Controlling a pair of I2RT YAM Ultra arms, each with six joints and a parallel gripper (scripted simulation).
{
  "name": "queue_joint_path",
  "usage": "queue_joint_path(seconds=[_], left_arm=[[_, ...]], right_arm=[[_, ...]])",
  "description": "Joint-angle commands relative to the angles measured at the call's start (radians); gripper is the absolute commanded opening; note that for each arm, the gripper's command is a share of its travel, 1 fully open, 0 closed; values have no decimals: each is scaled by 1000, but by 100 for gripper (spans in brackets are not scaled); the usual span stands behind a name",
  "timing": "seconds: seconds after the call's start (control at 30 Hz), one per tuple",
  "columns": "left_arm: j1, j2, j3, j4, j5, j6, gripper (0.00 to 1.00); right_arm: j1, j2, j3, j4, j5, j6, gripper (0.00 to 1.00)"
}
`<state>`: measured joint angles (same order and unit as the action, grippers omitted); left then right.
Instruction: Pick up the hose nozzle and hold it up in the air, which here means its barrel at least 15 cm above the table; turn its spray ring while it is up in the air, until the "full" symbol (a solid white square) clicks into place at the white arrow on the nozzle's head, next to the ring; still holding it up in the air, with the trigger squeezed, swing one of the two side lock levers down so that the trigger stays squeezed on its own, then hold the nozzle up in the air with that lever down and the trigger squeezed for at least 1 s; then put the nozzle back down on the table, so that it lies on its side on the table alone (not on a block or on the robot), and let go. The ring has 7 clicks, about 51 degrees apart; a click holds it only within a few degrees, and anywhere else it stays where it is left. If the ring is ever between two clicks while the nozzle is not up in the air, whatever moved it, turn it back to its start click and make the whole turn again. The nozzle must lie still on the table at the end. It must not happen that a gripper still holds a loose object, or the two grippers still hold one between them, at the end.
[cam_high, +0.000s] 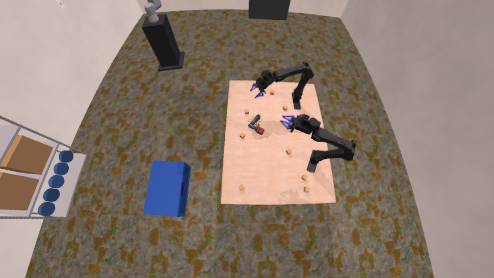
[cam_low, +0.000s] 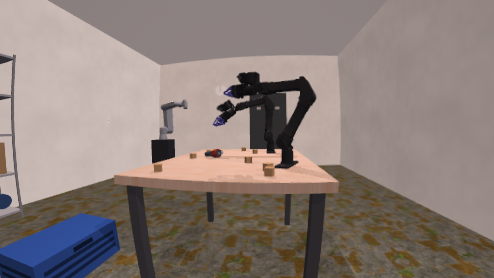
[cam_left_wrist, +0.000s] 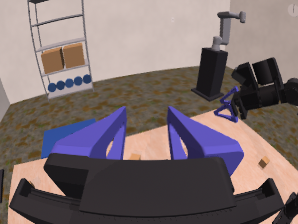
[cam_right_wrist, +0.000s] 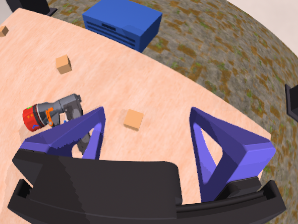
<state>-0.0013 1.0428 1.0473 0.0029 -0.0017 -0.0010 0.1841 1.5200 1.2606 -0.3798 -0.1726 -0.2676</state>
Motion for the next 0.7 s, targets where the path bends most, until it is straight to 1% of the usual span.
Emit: queue_joint_path(seconds=[0.0, 0.27, 0.33, 0.67], left_arm=[[8, 8, 33, 7, 7, 5, 37], [8, 8, 33, 7, 7, 5, 37], [8, 8, 33, 7, 7, 5, 37], [8, 8, 33, 7, 7, 5, 37]], right_arm=[[31, 47, 49, -76, -39, -48, 77], [83, 176, 106, -183, -89, -123, 77], [83, 176, 106, -183, -89, -123, 77], [148, 341, 178, -318, -152, -217, 77]])
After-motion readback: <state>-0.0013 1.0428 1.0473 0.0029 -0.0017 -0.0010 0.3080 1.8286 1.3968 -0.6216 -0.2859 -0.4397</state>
